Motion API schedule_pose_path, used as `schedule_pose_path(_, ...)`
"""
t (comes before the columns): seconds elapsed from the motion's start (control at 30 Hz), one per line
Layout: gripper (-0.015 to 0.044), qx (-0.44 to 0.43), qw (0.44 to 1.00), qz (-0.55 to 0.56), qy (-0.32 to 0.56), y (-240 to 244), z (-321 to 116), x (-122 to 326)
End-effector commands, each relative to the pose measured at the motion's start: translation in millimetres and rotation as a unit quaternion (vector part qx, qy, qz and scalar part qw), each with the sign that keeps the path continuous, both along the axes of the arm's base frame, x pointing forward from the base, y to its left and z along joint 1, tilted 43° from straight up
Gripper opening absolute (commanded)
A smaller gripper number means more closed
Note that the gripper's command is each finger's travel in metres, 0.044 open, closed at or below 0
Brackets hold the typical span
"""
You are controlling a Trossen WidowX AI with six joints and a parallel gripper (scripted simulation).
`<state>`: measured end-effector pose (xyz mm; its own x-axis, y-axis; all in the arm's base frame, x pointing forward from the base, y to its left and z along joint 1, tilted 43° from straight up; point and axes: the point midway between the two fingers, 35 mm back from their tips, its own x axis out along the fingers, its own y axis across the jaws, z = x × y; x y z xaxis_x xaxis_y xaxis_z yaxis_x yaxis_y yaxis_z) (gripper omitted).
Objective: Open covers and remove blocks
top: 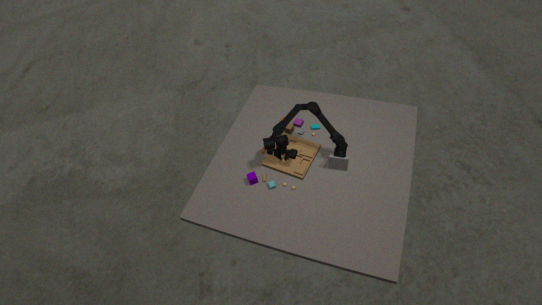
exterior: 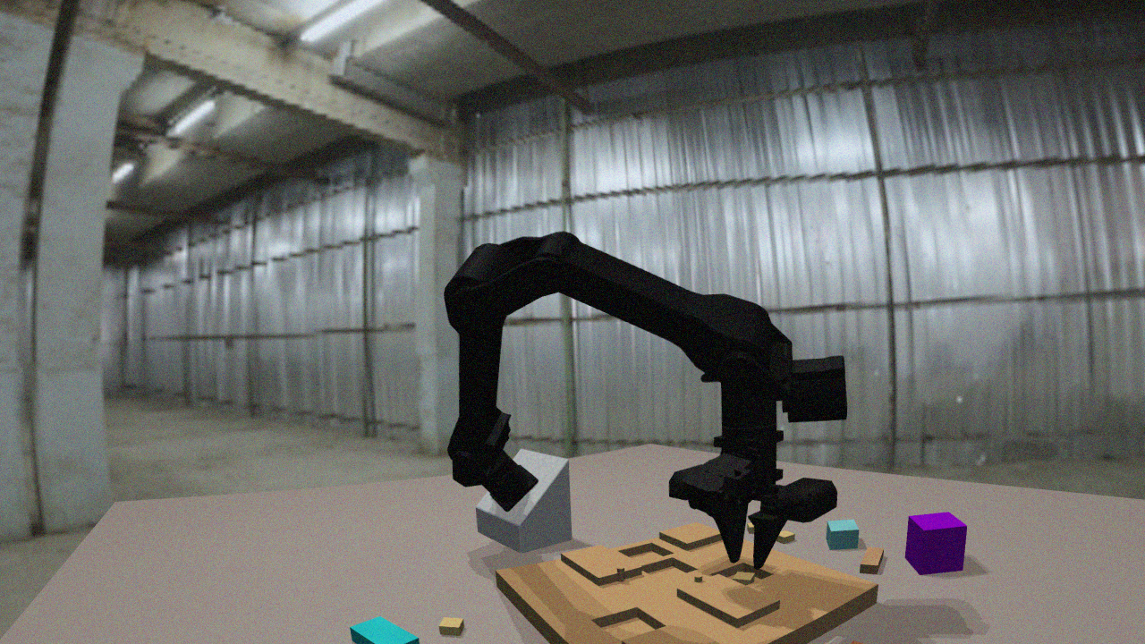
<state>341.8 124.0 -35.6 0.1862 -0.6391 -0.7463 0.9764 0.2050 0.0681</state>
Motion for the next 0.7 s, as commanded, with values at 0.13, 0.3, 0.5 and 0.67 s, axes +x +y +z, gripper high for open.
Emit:
schedule_pose_path(0.13, 0.0144, -0.005, 1.0, 0.0, 0.004, -7.7, -6.4, -0.3)
schedule_pose_path(0.3, 0.0144, -0.005, 1.0, 0.0, 0.004, -7.7, -6.4, -0.3)
schedule_pose_path(0.5, 0.0144, -0.005, 1.0, 0.0, 0.004, -7.7, -6.4, -0.3)
schedule_pose_path(0.67, 0.0144, -0.005, 1.0, 0.0, 0.004, -8.0, -6.7, -0.2)
